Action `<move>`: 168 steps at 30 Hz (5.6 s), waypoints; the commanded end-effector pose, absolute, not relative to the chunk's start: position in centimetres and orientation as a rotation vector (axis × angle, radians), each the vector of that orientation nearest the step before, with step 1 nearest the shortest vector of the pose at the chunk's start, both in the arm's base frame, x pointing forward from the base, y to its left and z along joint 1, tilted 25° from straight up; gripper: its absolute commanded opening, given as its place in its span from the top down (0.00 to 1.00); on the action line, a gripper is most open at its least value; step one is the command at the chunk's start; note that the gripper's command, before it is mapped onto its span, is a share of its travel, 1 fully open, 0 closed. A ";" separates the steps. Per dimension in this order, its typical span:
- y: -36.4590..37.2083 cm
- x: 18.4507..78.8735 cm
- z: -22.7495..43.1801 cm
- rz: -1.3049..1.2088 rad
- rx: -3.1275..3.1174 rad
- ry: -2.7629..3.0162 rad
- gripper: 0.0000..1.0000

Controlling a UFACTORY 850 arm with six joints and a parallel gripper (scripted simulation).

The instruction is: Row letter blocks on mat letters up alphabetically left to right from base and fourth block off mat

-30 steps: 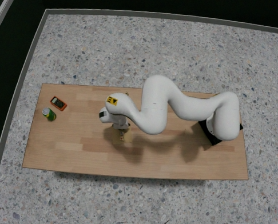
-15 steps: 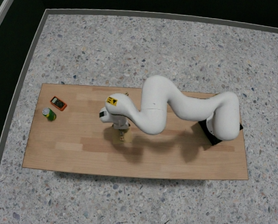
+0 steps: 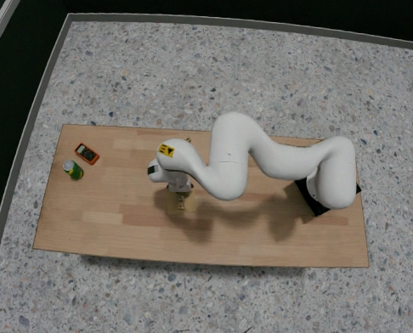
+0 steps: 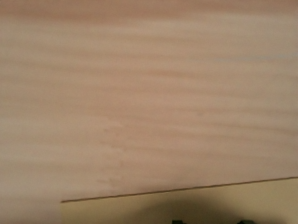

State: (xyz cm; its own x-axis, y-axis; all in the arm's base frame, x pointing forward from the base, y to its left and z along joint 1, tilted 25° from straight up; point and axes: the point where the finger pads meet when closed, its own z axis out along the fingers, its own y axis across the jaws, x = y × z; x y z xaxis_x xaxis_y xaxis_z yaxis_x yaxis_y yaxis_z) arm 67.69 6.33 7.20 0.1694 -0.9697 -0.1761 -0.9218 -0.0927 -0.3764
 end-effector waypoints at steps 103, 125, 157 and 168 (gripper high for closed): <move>6.1 67.5 8.0 -0.165 -2.054 1.789 0.57; 4.4 64.8 15.1 -0.165 -2.054 1.789 0.57; 4.2 64.4 15.9 -0.165 -2.054 1.789 0.00; 3.0 62.7 20.5 -0.165 -2.054 1.789 0.00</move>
State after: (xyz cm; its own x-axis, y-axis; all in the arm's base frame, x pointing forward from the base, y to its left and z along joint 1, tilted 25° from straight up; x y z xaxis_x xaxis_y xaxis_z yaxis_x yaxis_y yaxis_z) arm 63.07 3.30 19.29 0.1701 -0.9695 -0.1766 -0.9205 -0.0924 -0.3796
